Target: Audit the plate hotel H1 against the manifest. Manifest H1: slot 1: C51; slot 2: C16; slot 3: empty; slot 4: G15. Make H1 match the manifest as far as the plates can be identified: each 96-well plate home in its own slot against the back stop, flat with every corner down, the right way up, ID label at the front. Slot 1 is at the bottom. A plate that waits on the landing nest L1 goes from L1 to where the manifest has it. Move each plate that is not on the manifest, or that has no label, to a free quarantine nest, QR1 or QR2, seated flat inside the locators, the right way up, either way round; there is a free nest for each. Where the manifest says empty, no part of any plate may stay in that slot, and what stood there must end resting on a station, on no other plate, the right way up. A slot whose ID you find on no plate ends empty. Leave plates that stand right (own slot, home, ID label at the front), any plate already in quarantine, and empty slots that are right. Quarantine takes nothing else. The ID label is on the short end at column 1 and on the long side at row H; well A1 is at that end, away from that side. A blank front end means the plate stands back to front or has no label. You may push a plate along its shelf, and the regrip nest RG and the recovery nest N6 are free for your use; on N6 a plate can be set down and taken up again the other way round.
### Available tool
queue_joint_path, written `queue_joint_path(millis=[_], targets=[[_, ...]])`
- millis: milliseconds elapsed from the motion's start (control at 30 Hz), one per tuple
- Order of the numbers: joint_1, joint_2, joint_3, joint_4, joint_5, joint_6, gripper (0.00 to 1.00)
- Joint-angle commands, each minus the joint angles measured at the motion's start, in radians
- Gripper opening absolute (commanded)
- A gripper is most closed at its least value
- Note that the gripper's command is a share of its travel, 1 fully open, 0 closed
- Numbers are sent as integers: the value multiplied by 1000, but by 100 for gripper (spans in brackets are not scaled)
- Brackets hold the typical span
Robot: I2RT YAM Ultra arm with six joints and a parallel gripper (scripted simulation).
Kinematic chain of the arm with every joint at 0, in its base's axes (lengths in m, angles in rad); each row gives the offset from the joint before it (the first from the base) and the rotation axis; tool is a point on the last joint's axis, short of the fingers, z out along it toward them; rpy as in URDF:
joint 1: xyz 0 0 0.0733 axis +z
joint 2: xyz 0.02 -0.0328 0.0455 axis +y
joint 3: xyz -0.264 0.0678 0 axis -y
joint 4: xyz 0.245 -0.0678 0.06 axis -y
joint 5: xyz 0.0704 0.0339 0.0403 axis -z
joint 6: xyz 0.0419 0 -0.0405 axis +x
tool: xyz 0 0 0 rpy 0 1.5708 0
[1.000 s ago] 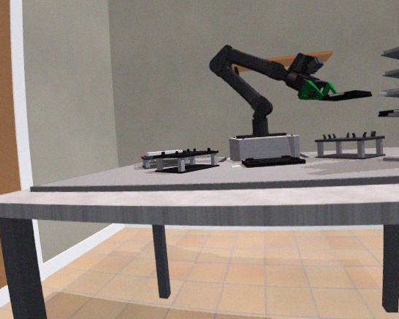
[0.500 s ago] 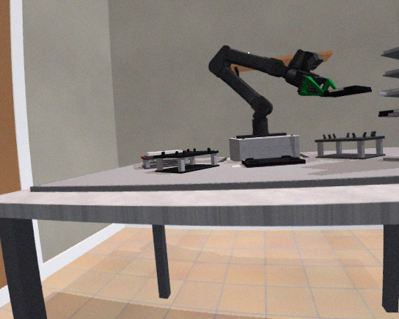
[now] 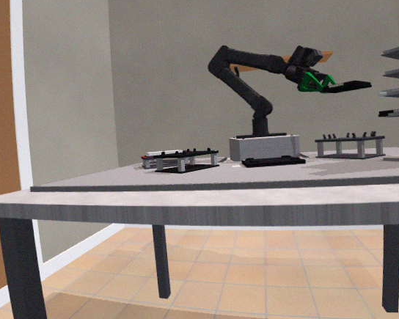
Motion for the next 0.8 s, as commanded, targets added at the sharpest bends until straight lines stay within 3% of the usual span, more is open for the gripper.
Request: queue_joint_path(millis=[0,767], targets=[[2,-10,30,-6,12,2,86],[7,-15,112,-96,17,6,86]])
